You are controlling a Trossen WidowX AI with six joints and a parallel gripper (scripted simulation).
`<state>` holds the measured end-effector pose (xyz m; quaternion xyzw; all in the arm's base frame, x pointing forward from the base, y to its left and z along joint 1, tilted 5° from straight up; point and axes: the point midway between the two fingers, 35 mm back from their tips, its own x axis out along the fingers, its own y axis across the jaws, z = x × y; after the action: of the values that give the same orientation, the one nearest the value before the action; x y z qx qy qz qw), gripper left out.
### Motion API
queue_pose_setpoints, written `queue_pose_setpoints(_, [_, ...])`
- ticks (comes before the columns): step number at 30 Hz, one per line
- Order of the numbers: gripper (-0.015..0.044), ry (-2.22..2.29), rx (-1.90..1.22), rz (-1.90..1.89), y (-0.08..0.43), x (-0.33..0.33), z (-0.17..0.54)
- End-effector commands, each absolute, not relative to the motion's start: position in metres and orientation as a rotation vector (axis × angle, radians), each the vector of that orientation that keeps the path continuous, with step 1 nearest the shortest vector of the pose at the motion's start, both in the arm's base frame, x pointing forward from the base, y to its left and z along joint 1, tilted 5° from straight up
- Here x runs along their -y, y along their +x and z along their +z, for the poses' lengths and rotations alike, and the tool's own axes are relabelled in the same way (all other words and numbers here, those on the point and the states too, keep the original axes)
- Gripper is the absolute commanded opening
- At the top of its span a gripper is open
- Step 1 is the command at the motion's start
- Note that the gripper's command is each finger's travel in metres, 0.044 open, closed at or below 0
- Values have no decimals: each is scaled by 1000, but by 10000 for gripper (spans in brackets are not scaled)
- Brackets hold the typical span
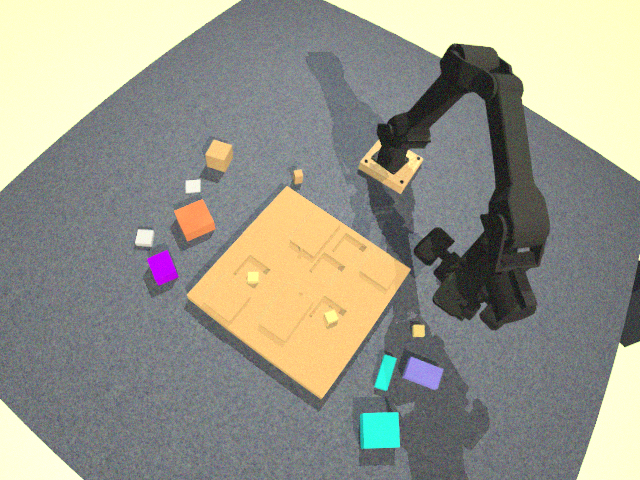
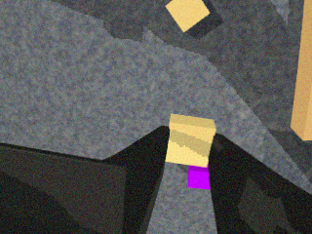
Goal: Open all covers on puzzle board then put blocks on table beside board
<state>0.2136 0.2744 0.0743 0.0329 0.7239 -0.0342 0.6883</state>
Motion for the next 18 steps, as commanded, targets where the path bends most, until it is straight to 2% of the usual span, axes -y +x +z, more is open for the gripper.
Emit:
queue_pose_setpoints(1, [80,73,-1627,-83,212,-273,65])
queue_pose_setpoints(18, [80,73,-1627,-83,210,-273,37])
